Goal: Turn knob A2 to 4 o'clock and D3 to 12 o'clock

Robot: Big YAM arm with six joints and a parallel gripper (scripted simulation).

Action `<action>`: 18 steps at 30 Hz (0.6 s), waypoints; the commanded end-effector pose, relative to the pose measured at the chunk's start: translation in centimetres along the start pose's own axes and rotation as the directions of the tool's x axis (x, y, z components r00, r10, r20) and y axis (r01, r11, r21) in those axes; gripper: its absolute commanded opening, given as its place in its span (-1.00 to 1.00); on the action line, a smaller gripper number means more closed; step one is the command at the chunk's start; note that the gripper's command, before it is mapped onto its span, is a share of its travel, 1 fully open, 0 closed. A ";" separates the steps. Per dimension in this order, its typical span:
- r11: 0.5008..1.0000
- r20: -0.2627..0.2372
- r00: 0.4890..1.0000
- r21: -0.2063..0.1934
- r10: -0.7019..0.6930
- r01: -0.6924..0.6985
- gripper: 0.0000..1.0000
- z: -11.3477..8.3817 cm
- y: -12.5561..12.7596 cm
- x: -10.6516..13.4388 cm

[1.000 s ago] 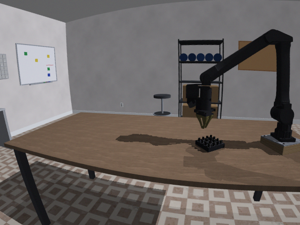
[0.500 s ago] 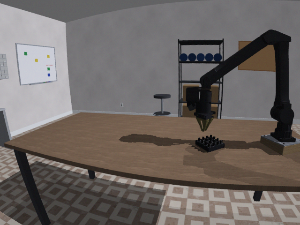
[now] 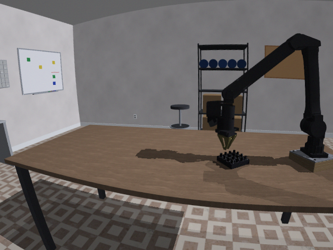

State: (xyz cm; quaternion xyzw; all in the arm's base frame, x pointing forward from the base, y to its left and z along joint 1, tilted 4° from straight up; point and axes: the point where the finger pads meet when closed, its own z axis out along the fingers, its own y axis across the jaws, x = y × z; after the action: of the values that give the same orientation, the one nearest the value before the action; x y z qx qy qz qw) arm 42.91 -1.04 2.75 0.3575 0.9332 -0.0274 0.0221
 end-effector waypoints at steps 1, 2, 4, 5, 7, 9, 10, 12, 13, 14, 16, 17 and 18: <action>1.000 0.009 1.000 -0.010 0.006 -0.006 -0.64 0.3 -0.1 -0.7; 1.000 0.024 1.000 -0.024 0.009 -0.009 -0.64 -0.4 0.1 -1.0; 1.000 0.009 1.000 -0.010 0.007 -0.006 -0.64 0.6 -0.1 -0.7; 1.000 0.009 1.000 -0.010 0.006 -0.006 -0.64 0.6 -0.1 -0.7; 1.000 0.009 1.000 -0.010 0.007 -0.007 -0.64 0.8 -0.1 -0.7; 1.000 0.009 1.000 -0.010 0.007 -0.007 -0.64 0.9 -0.1 -0.7; 1.000 0.009 1.000 -0.010 0.007 -0.007 -0.64 1.0 -0.1 -0.7; 1.000 0.011 1.000 -0.012 0.007 -0.007 -0.64 0.9 -0.1 -0.7; 1.000 0.014 1.000 -0.014 0.008 -0.007 -0.64 0.8 -0.1 -0.8; 1.000 0.016 1.000 -0.016 0.008 -0.008 -0.64 0.7 0.0 -0.9; 1.000 0.018 1.000 -0.019 0.008 -0.008 -0.64 0.7 0.1 -1.1; 1.000 0.018 1.000 -0.019 0.008 -0.008 -0.64 0.7 0.1 -1.1; 1.000 0.018 1.000 -0.019 0.008 -0.008 -0.64 0.7 0.1 -1.1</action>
State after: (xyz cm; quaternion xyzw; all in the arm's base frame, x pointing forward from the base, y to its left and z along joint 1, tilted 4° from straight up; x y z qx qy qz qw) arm 43.03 -1.12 1.98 0.3578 0.9331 -0.0264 0.0247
